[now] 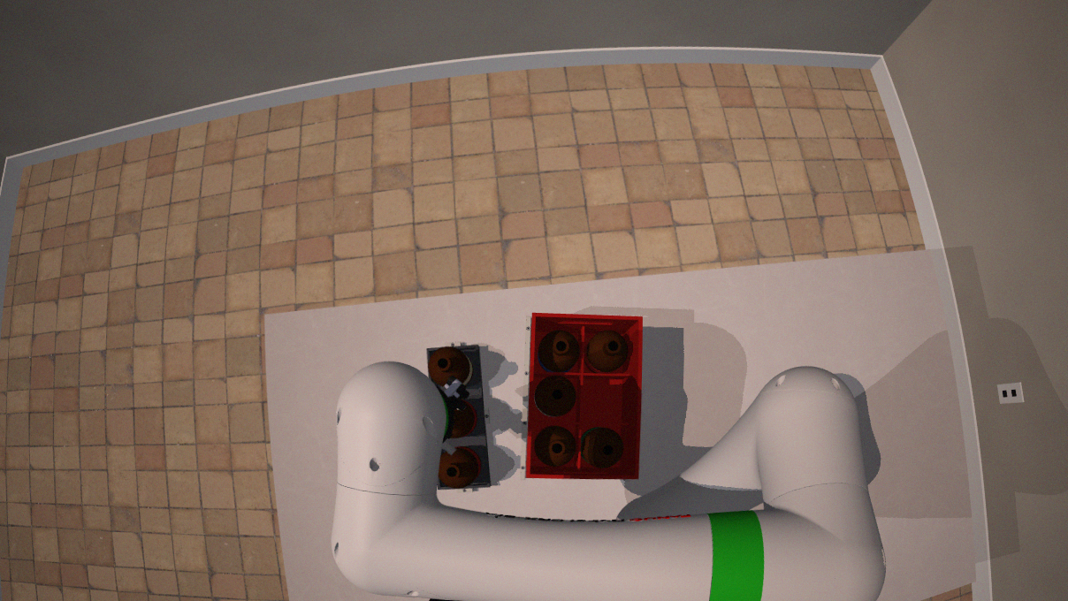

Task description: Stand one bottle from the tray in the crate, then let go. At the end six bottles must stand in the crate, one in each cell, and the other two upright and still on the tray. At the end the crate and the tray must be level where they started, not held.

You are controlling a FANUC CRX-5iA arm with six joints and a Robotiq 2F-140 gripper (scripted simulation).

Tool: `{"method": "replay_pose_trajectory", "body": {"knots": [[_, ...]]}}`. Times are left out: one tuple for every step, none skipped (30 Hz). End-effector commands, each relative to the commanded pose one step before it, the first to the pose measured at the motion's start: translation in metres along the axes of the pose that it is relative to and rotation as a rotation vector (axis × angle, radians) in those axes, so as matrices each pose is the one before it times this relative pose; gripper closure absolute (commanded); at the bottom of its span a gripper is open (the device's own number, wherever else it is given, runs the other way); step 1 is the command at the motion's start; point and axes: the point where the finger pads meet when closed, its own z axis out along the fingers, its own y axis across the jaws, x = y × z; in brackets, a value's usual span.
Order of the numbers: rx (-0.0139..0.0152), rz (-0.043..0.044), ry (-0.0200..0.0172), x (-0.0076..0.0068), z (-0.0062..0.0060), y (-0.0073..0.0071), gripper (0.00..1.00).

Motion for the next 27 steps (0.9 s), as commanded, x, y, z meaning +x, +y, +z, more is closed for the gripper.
{"method": "replay_pose_trajectory", "body": {"knots": [[0.00007, 0.00001, 0.00043, 0.00013, -0.00018, -0.00006, 0.62], [0.0, 0.0, 0.0, 0.0, 0.0, 0.0, 0.62], [0.0, 0.0, 0.0, 0.0, 0.00006, 0.0, 0.62], [0.0, 0.0, 0.0, 0.0, 0.0001, 0.0, 0.62], [0.0, 0.0, 0.0, 0.0, 0.00014, 0.0, 0.62], [0.0, 0.0, 0.0, 0.0, 0.00019, 0.0, 0.62], [0.0, 0.0, 0.0, 0.0, 0.00024, 0.0, 0.62], [0.0, 0.0, 0.0, 0.0, 0.00029, 0.0, 0.62], [0.0, 0.0, 0.0, 0.0, 0.00035, 0.0, 0.62], [0.0, 0.0, 0.0, 0.0, 0.00041, 0.0, 0.62], [0.0, 0.0, 0.0, 0.0, 0.00048, 0.0, 0.62], [0.0, 0.0, 0.0, 0.0, 0.00054, 0.0, 0.62], [0.0, 0.0, 0.0, 0.0, 0.0006, 0.0, 0.62], [0.0, 0.0, 0.0, 0.0, 0.00067, 0.0, 0.62], [0.0, 0.0, 0.0, 0.0, 0.00073, 0.0, 0.62], [0.0, 0.0, 0.0, 0.0, 0.0008, 0.0, 0.62], [0.0, 0.0, 0.0, 0.0, 0.00086, 0.0, 0.62], [0.0, 0.0, 0.0, 0.0, 0.0, 0.0, 0.62], [0.0, 0.0, 0.0, 0.0, 0.0, 0.0, 0.62], [0.0, 0.0, 0.0, 0.0, 0.00091, 0.0, 0.62], [0.0, 0.0, 0.0, 0.0, 0.00096, 0.0, 0.62], [0.0, 0.0, 0.0, 0.0, 0.00102, 0.0, 0.62], [-0.00001, 0.00001, 0.0, 0.0, 0.00107, 0.0, 0.62], [0.0, 0.0, 0.0, 0.0, 0.00111, 0.0, 0.62], [0.0, 0.0, 0.0, 0.0, 0.00115, 0.0, 0.62], [0.00001, -0.00001, 0.0, 0.0, 0.00118, 0.0, 0.62], [-0.00001, 0.00001, 0.0, 0.0, 0.00122, 0.0, 0.62]]}}
